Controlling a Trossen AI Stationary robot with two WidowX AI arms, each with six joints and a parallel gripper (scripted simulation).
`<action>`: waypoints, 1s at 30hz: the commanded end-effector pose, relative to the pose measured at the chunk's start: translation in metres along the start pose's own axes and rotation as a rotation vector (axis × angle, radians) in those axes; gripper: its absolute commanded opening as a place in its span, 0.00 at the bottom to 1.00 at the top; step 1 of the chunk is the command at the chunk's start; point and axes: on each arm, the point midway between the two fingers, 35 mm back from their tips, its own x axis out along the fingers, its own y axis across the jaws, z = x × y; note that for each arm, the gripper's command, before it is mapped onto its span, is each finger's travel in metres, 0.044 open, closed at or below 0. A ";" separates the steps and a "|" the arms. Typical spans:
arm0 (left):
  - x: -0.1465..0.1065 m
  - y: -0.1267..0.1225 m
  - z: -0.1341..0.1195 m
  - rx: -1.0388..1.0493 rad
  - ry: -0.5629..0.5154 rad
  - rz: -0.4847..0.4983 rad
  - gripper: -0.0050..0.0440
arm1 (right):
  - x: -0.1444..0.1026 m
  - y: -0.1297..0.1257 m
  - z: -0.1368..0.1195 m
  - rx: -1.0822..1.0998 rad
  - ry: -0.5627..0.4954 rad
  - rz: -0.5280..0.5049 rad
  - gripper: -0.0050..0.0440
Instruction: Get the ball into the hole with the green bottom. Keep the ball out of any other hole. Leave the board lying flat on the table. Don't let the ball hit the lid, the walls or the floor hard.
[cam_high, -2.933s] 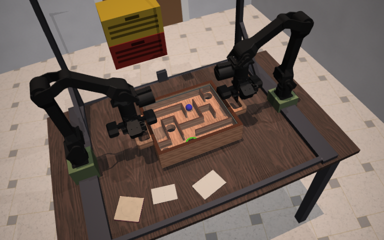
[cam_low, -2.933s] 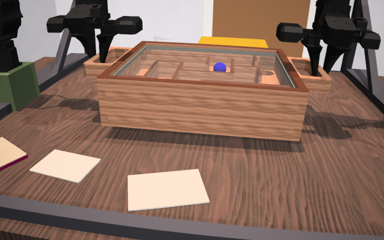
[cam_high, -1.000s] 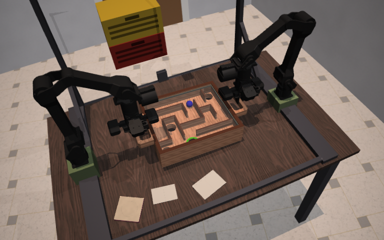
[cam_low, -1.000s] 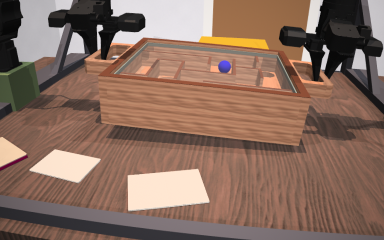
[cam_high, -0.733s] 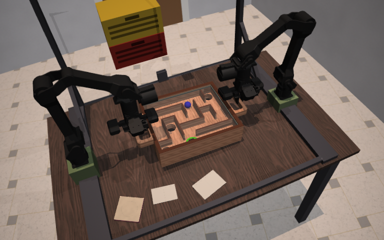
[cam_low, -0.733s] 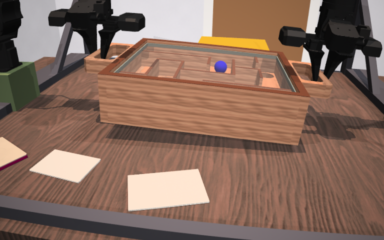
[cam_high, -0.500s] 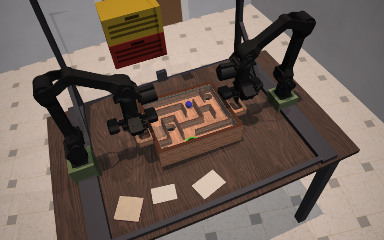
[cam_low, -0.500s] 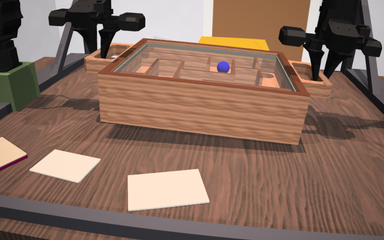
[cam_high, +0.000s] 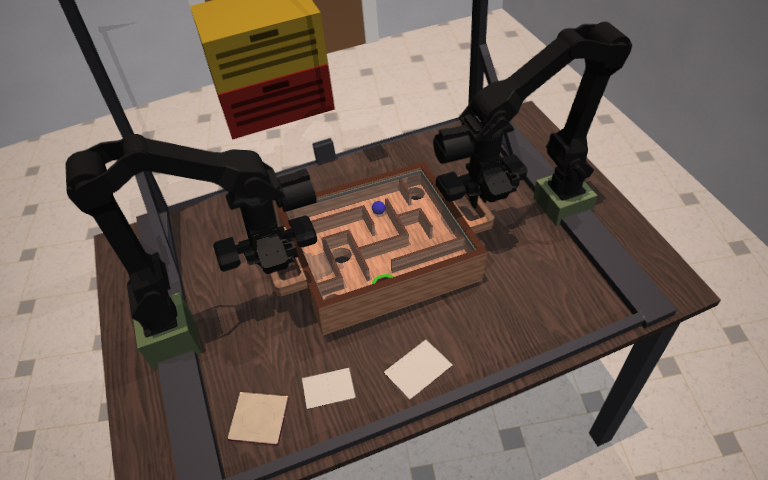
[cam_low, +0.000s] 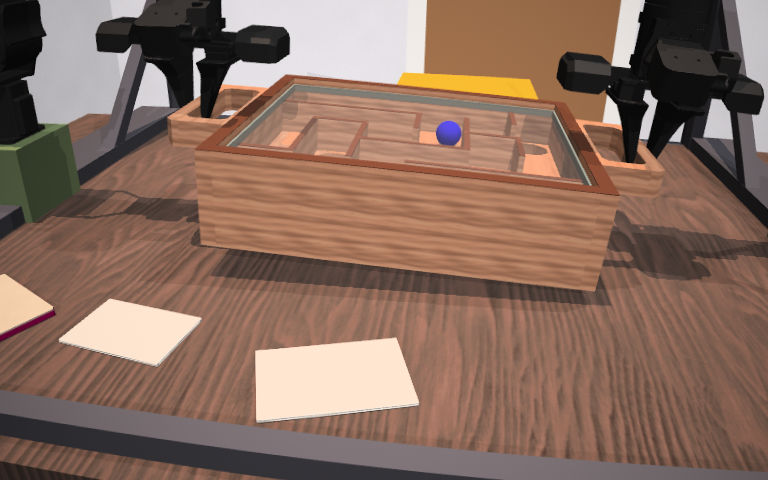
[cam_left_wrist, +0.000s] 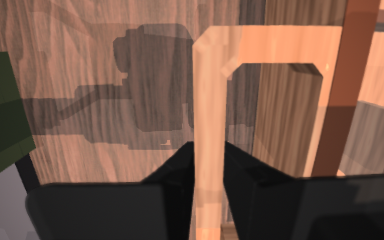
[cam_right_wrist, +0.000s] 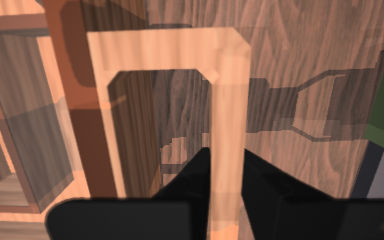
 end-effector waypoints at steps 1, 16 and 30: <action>-0.013 -0.008 -0.001 0.005 0.003 -0.007 0.00 | -0.004 0.002 0.000 0.002 -0.004 0.057 0.00; -0.011 -0.007 -0.001 0.001 -0.003 -0.047 0.00 | -0.014 0.008 -0.001 0.000 -0.006 0.053 0.00; -0.011 -0.006 -0.002 0.001 0.003 -0.045 0.00 | -0.014 0.008 -0.001 -0.001 -0.003 0.052 0.00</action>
